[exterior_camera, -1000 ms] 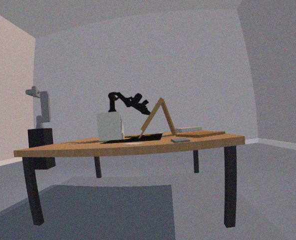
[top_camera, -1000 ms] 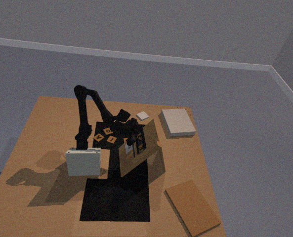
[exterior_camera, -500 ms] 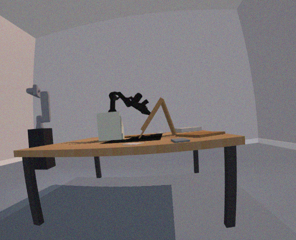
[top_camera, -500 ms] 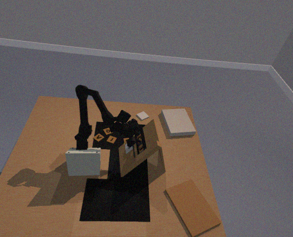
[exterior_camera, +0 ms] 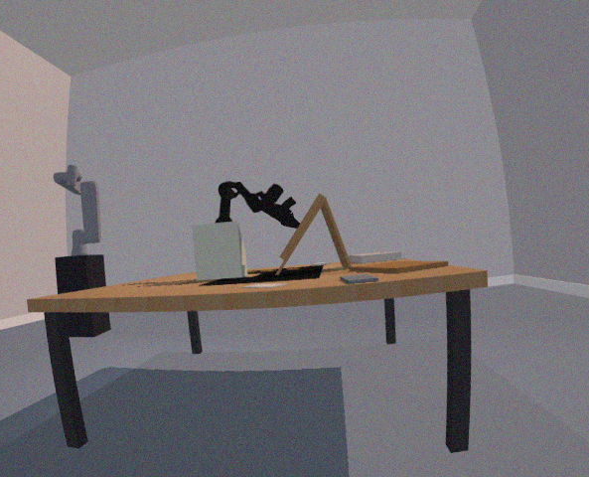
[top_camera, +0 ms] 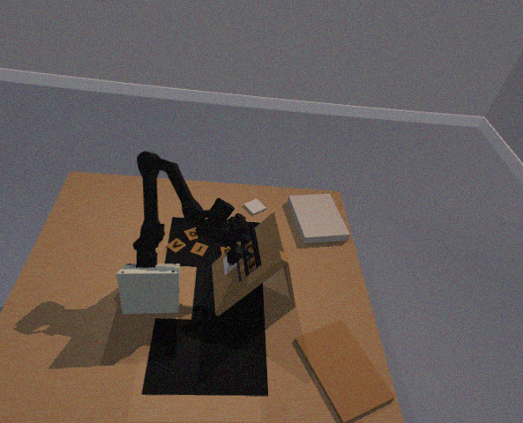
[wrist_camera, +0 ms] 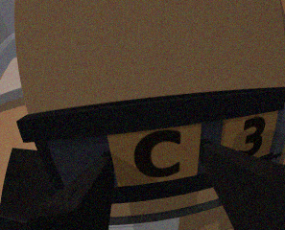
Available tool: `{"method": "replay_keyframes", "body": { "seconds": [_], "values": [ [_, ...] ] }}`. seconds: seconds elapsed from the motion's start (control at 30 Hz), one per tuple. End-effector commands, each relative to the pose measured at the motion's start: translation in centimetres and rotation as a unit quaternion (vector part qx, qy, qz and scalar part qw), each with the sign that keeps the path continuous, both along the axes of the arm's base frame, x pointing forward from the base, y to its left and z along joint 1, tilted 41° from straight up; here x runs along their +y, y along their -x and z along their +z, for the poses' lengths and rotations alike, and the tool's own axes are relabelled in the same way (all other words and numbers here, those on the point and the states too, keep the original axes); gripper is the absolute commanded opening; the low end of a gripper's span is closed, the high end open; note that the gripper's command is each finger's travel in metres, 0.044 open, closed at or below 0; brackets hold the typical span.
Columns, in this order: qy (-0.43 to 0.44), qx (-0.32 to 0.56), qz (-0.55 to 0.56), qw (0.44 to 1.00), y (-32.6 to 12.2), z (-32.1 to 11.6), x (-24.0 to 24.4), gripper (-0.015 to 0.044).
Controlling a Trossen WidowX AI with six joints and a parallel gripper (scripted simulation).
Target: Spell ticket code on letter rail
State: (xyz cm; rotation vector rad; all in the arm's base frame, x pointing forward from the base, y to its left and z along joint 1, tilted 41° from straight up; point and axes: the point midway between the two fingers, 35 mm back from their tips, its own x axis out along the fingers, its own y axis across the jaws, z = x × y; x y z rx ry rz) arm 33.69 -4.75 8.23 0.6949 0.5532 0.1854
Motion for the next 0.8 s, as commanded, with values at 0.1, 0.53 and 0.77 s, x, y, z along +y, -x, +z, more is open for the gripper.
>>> {"method": "replay_keyframes", "body": {
  "seconds": [0.1, 0.53, 0.77],
  "values": [
    [0.001, -0.001, 0.003, 1.000, -0.01, -0.34, -0.27, 0.0000],
    [0.000, 0.000, 0.000, 1.000, 0.02, -0.62, -0.70, 0.0026],
    [0.000, 0.000, 0.000, 1.000, 0.02, -0.62, -0.70, 0.0210]
  ]
}}
